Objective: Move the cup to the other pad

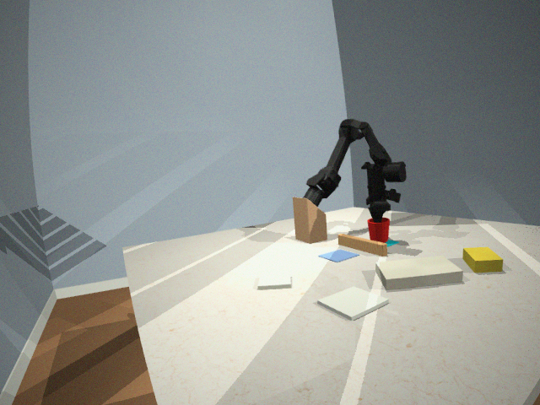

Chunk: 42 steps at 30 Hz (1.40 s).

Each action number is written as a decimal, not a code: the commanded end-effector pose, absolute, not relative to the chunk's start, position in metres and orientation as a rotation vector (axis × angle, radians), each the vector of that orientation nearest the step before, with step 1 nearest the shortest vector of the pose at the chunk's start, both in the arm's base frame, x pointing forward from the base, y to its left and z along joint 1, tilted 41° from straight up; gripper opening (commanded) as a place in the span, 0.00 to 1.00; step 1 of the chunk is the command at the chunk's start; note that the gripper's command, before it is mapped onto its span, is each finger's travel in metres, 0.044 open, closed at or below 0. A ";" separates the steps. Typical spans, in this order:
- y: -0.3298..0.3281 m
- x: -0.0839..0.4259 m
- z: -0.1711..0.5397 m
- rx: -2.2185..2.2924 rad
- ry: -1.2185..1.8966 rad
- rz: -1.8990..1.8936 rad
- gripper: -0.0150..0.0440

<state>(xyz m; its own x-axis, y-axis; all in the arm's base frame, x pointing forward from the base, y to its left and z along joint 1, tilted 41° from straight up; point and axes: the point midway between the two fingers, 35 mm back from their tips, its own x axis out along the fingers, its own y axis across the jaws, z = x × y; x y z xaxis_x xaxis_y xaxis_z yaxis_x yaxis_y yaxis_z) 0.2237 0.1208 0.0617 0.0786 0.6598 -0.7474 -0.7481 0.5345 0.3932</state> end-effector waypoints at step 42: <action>0.102 0.224 0.080 -0.105 1.060 1.053 0.47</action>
<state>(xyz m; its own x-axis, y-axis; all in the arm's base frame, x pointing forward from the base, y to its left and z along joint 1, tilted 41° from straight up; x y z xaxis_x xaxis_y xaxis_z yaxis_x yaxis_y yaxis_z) 0.2237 0.1049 0.0761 0.0773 0.6532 -0.7532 -0.7445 0.5403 0.3922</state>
